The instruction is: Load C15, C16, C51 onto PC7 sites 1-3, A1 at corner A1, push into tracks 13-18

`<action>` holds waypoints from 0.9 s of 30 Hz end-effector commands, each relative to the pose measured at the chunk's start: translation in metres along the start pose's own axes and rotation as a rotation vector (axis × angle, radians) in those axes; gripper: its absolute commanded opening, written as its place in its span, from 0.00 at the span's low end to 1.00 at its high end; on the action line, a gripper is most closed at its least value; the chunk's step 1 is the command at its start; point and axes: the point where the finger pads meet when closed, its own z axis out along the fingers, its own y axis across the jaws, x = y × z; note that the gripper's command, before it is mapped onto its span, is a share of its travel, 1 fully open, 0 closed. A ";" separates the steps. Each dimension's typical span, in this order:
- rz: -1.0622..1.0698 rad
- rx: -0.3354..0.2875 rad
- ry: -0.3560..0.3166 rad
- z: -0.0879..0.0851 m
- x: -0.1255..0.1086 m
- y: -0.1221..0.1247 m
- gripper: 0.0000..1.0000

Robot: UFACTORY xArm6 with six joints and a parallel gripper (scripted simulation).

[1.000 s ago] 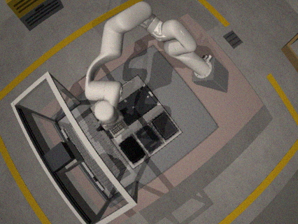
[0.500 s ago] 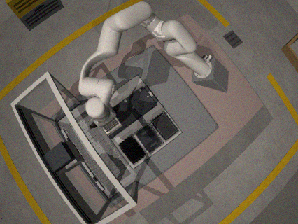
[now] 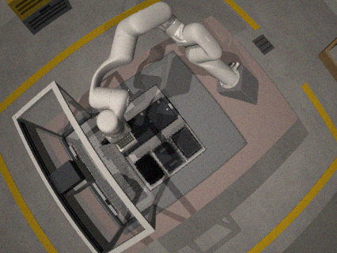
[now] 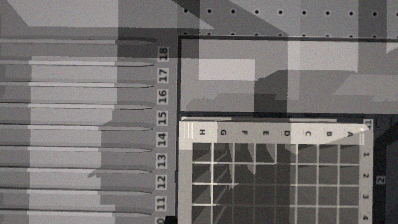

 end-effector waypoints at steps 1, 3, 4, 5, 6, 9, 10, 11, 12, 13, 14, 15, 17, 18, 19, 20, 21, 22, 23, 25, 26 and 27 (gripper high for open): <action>0.001 0.002 -0.001 0.004 0.000 -0.001 0.00; 0.001 0.002 -0.001 0.008 0.000 -0.001 0.00; 0.001 0.002 -0.001 0.009 0.000 -0.001 0.00; 0.001 0.002 -0.001 0.011 0.000 -0.001 0.00; 0.001 0.002 -0.001 0.013 0.000 -0.001 0.00; 0.001 0.002 -0.001 0.018 0.000 -0.001 0.00; 0.001 0.002 -0.001 0.019 0.000 -0.001 0.00; 0.001 0.002 -0.001 0.021 0.000 -0.001 0.00; 0.001 0.002 -0.001 0.023 0.000 -0.001 0.00; 0.001 0.002 -0.001 0.023 0.000 -0.001 0.00; 0.001 0.002 -0.001 0.023 0.000 -0.001 0.00; 0.001 0.002 -0.001 0.024 0.000 -0.001 0.00; 0.001 0.002 -0.001 0.028 0.000 -0.001 0.00; 0.001 0.002 -0.001 0.029 0.000 -0.001 0.00; 0.001 0.002 -0.001 0.031 0.000 -0.001 0.00; 0.001 0.002 -0.001 0.033 0.000 -0.001 0.00; 0.001 0.002 -0.001 0.034 0.000 -0.001 0.00; 0.001 0.002 -0.001 0.036 0.000 -0.001 0.00; 0.001 0.002 -0.001 0.038 0.000 -0.001 0.00; 0.001 0.002 -0.001 0.041 0.000 -0.001 0.00; 0.001 0.002 -0.001 0.043 0.000 -0.001 0.00; 0.001 0.002 -0.001 0.044 0.000 -0.001 0.00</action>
